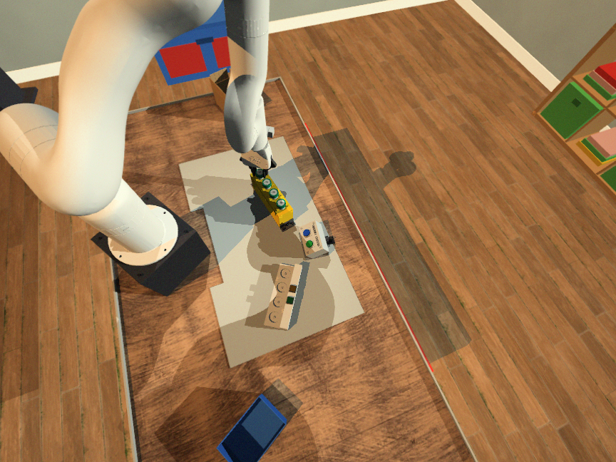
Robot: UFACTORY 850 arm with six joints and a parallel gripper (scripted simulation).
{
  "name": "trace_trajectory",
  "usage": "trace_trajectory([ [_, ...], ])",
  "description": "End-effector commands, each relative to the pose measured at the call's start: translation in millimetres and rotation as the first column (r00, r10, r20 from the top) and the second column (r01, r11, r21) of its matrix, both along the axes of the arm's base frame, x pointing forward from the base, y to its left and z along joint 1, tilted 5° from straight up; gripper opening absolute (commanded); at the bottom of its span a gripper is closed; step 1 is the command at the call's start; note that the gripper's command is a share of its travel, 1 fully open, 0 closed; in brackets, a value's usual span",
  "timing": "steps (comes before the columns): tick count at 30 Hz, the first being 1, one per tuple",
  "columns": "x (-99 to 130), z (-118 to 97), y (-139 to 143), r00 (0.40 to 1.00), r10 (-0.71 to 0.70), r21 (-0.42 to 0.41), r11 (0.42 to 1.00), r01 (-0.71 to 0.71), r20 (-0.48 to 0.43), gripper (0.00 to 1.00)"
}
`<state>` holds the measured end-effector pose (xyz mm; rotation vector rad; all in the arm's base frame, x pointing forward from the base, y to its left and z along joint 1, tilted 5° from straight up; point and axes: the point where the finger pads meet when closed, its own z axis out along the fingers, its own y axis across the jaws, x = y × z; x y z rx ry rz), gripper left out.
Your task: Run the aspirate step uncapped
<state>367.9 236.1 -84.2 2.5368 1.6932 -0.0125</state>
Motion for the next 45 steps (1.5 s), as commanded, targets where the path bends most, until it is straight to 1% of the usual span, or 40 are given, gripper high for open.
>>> trace_trajectory([
  [1,0.6,0.4,0.4,0.983,0.185,0.007,0.983,-0.185,0.001,0.00],
  [3,0.6,0.4,0.4,0.983,0.185,0.007,0.983,-0.185,0.001,0.00],
  [5,0.6,0.4,0.4,0.960,0.282,0.003,0.960,-0.281,-0.007,0.00],
  [8,0.5,0.5,0.4,0.907,0.421,-0.002,0.907,-0.421,-0.019,0.00],
  [10,0.4,0.5,0.3,0.860,0.509,-0.004,0.861,-0.509,-0.027,0.00],
  [13,0.4,0.6,0.3,0.775,0.631,-0.005,0.775,-0.632,-0.040,0.00],
  [18,0.4,0.7,0.3,0.600,0.798,-0.004,0.601,-0.800,-0.060,0.00],
  [20,0.4,0.7,0.3,0.600,0.798,-0.004,0.601,-0.800,-0.060,0.00],
  [26,0.4,0.8,0.3,0.331,0.940,0.005,0.332,-0.943,-0.085,0.00],
  [32,0.4,1.0,0.3,0.050,0.993,0.020,0.052,-0.998,-0.103,0.00],
  [33,0.4,1.0,0.3,0.017,0.994,0.022,0.019,-1.000,-0.107,0.00],
  [40,0.4,1.0,0.3,0.017,0.994,0.022,0.019,-1.000,-0.107,0.00],
  [41,0.4,1.0,0.3,0.017,0.994,0.022,0.019,-1.000,-0.107,0.46],
  [45,0.4,1.0,0.3,0.017,0.994,0.022,0.019,-1.000,-0.107,0.46],
])
